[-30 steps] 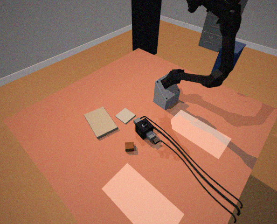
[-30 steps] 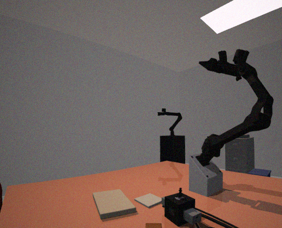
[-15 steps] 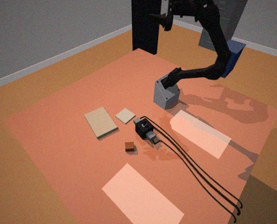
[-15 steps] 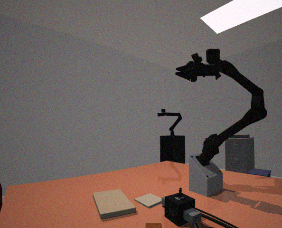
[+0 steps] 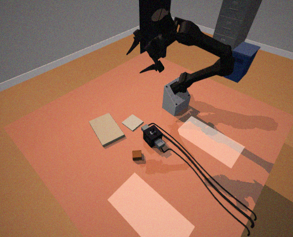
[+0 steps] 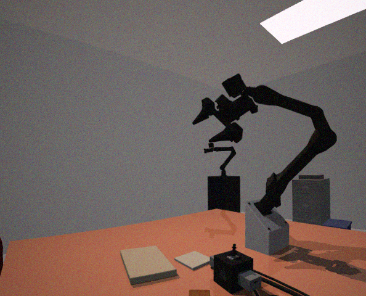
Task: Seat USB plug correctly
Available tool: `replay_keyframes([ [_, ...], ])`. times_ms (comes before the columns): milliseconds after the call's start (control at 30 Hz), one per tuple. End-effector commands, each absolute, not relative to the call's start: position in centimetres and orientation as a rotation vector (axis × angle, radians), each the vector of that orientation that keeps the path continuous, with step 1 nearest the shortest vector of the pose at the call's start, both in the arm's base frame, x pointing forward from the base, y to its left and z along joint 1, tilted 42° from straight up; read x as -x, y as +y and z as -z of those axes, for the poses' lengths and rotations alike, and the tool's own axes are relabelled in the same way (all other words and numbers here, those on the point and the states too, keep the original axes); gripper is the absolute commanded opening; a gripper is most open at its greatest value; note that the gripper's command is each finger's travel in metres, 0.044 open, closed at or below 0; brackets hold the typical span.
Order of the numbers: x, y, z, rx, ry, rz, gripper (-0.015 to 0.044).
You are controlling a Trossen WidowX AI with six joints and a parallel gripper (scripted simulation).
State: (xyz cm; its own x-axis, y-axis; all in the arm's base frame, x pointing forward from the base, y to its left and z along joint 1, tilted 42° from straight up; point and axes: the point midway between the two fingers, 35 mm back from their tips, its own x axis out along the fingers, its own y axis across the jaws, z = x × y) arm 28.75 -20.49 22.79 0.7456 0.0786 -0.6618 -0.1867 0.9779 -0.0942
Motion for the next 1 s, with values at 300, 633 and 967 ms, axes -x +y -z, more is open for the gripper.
replay_keyframes([
  [300, -32.7, -2.0, -13.7, 0.417, 0.776, -0.944, 0.044],
  [633, -30.9, 7.4, -9.8, 0.542, 0.744, -1.395, 0.044],
  [967, -30.6, 7.4, -10.0, 0.542, 0.744, -1.395, 0.044],
])
